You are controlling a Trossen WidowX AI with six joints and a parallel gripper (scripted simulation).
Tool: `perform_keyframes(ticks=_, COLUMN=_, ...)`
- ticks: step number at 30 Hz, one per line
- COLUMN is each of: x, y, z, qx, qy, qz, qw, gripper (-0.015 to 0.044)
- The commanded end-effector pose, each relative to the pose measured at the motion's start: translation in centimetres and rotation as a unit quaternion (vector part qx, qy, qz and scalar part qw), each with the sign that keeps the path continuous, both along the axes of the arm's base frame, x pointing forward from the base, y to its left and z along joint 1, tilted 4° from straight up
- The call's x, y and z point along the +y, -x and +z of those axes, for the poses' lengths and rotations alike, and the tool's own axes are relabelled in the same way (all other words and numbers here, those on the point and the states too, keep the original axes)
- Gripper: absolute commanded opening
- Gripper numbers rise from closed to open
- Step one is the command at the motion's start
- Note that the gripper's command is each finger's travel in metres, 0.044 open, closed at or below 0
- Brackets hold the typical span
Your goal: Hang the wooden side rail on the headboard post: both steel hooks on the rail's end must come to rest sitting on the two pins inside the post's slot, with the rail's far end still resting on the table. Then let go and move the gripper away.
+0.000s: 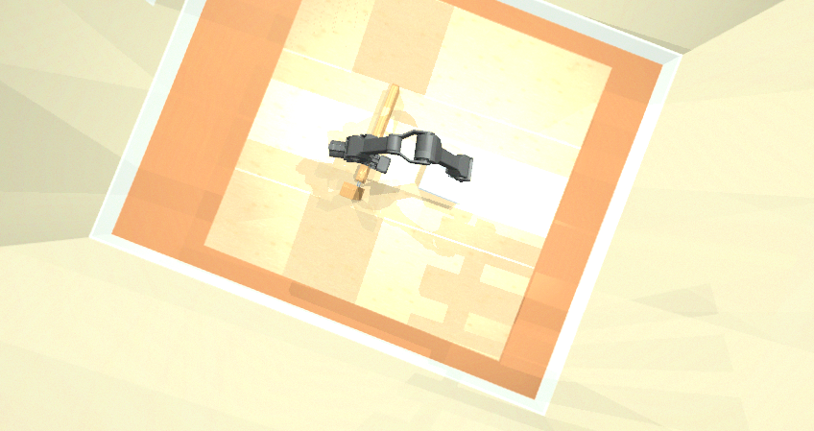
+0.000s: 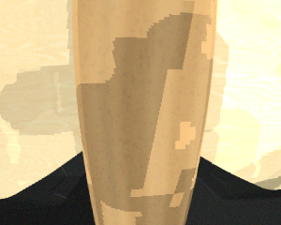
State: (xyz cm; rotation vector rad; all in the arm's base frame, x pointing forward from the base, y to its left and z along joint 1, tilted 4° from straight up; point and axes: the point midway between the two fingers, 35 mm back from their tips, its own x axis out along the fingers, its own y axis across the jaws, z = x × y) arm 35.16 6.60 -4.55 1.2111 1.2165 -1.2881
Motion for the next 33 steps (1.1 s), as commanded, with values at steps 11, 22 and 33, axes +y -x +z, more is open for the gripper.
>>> perform_keyframes(ticks=11, x=0.02, y=-0.19, z=0.73, qx=-0.005, qy=-0.002, qz=-0.005, qw=1.000, gripper=0.0000)
perform_keyframes(ticks=22, x=0.03, y=-0.20, z=0.91, qx=-0.005, qy=-0.002, qz=-0.005, qw=1.000, gripper=0.0000)
perform_keyframes(ticks=33, x=0.03, y=-0.20, z=1.09, qx=-0.005, qy=-0.002, qz=-0.005, qw=1.000, gripper=0.0000)
